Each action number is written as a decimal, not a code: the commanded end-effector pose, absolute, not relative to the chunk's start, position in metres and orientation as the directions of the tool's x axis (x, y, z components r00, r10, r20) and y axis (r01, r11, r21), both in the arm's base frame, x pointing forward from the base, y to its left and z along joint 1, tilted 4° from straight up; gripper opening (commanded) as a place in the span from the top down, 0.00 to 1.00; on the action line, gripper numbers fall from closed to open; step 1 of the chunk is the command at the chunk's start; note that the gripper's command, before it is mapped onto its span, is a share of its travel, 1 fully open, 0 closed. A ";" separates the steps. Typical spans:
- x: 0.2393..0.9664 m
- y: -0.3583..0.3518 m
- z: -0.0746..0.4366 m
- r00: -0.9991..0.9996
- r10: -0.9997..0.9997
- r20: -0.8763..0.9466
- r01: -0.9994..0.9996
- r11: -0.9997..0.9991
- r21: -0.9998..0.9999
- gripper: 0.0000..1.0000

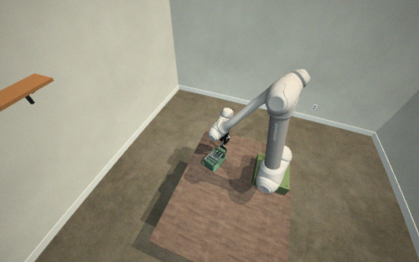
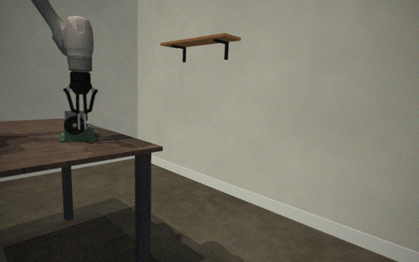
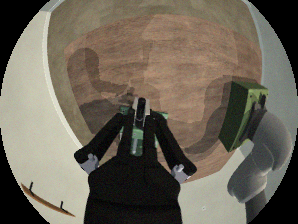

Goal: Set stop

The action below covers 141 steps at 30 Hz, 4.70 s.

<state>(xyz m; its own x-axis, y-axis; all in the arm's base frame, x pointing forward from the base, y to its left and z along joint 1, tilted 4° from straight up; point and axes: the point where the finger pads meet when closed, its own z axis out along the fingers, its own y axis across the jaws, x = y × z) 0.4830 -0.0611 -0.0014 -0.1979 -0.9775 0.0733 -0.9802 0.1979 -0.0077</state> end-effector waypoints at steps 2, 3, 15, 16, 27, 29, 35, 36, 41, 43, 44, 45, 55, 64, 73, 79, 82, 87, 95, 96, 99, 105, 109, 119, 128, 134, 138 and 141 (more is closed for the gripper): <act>0.482 -0.060 0.003 -0.198 -0.977 0.073 -0.980 0.198 -0.007 0.96; 0.481 -0.060 0.004 -0.198 -0.977 0.073 -0.980 0.198 -0.007 0.96; 0.475 -0.058 0.013 -0.198 -0.977 0.073 -0.980 0.198 -0.007 0.96; 0.474 -0.058 0.014 -0.198 -0.977 0.073 -0.980 0.198 -0.007 0.96; 0.466 -0.056 0.019 -0.198 -0.977 0.073 -0.980 0.198 -0.007 0.96; 0.465 -0.056 0.019 -0.198 -0.977 0.073 -0.980 0.198 -0.007 0.96; 0.458 -0.054 0.020 -0.198 -0.977 0.073 -0.980 0.198 -0.007 0.96; 0.456 -0.054 0.020 -0.198 -0.977 0.073 -0.980 0.198 -0.007 0.96; 0.449 -0.053 0.019 -0.198 -0.977 0.073 -0.980 0.198 -0.007 0.96; 0.446 -0.052 0.019 -0.198 -0.977 0.073 -0.980 0.198 -0.007 0.96; 0.446 -0.052 0.019 -0.198 -0.977 0.073 -0.980 0.198 -0.007 0.96; 0.446 -0.052 0.019 -0.198 -0.977 0.073 -0.980 0.198 -0.007 0.96; 0.435 -0.050 0.010 -0.198 -0.977 0.073 -0.980 0.198 -0.007 0.96; 0.431 -0.050 0.002 -0.198 -0.977 0.073 -0.980 0.198 -0.007 0.96; 0.429 -0.050 -0.006 -0.198 -0.977 0.073 -0.980 0.198 -0.007 0.96; 0.429 -0.051 -0.010 -0.198 -0.977 0.073 -0.980 0.198 -0.007 0.96; 0.429 -0.051 -0.012 -0.198 -0.977 0.073 -0.980 0.198 -0.007 0.96; 0.429 -0.051 -0.015 -0.198 -0.977 0.073 -0.980 0.198 -0.007 0.96; 0.431 -0.052 -0.019 -0.198 -0.977 0.073 -0.980 0.198 -0.007 0.96; 0.431 -0.052 -0.019 -0.198 -0.977 0.073 -0.980 0.198 -0.007 0.96; 0.431 -0.052 -0.020 -0.198 -0.977 0.073 -0.980 0.198 -0.007 0.96; 0.433 -0.052 -0.023 -0.198 -0.977 0.073 -0.980 0.198 -0.007 0.96; 0.434 -0.053 -0.024 -0.198 -0.977 0.073 -0.980 0.198 -0.007 0.96; 0.436 -0.053 -0.027 -0.198 -0.977 0.073 -0.980 0.198 -0.007 0.96; 0.438 -0.054 -0.029 -0.198 -0.977 0.073 -0.980 0.198 -0.007 0.96; 0.440 -0.054 -0.030 -0.198 -0.977 0.073 -0.980 0.198 -0.007 0.96; 0.441 -0.055 -0.031 -0.198 -0.977 0.073 -0.980 0.198 -0.007 0.96; 0.442 -0.055 -0.032 -0.198 -0.977 0.073 -0.980 0.198 -0.007 0.96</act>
